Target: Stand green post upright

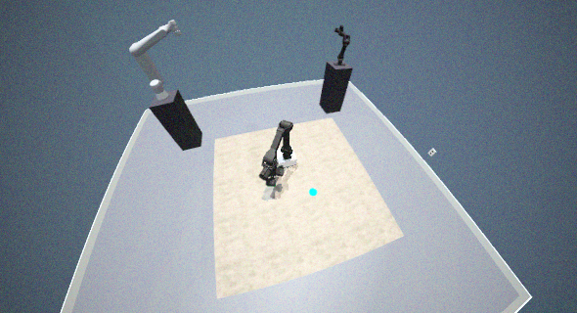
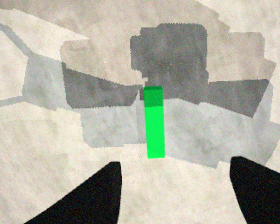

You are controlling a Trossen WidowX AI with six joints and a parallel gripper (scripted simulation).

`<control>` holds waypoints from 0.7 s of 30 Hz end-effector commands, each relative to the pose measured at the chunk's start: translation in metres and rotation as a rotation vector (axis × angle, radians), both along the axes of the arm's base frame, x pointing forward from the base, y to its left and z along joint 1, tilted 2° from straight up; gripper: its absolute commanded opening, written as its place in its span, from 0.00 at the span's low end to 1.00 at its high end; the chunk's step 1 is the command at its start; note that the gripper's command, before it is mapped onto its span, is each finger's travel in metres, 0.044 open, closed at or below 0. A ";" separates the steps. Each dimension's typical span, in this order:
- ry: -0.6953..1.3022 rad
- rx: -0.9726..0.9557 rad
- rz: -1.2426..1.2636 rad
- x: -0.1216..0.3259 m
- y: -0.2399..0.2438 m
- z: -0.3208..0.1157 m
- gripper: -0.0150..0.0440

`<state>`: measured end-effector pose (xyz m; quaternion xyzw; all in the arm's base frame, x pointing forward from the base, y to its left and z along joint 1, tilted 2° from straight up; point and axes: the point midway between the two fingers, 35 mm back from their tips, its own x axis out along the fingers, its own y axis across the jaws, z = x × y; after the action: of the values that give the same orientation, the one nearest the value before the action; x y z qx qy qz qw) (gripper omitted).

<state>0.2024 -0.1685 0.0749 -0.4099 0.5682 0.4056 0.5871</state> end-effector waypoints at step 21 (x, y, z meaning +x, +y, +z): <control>0.014 0.003 0.012 -0.003 0.003 -0.115 0.29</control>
<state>0.1998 -0.1648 -0.0392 -0.4079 0.5681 0.4129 0.5834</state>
